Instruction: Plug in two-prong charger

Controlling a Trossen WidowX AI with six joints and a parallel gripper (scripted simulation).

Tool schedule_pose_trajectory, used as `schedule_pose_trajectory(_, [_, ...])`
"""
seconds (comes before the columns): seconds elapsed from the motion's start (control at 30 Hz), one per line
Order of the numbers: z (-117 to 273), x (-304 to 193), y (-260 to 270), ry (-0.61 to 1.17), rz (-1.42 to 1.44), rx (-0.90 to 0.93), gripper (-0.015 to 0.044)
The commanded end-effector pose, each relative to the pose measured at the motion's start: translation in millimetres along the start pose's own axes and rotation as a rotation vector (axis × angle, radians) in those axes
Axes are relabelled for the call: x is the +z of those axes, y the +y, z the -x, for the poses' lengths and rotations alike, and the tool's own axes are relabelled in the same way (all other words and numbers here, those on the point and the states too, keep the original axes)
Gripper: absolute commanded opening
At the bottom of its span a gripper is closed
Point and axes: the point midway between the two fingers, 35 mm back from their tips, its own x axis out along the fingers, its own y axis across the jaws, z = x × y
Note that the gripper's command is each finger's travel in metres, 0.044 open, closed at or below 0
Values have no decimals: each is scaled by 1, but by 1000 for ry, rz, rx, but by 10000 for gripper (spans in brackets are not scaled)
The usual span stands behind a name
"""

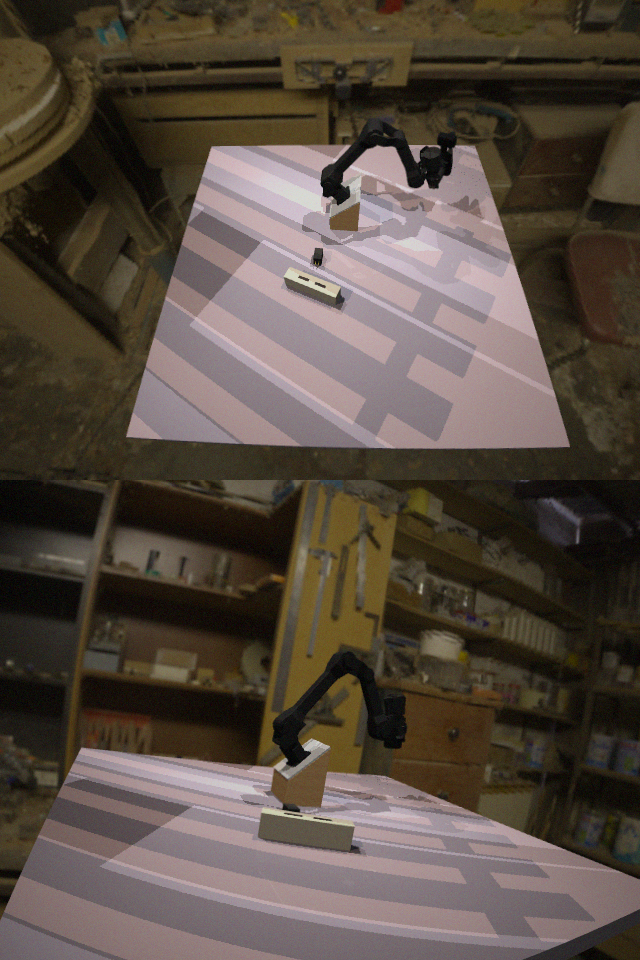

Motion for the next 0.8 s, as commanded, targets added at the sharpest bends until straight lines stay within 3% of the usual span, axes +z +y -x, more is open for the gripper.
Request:
schedule_pose_trajectory(0.0, [1, -1, -1, 4, -4, -1, 426])
schedule_pose_trajectory(0.77, [120, -103, -46, 577, -607, -164, 440])
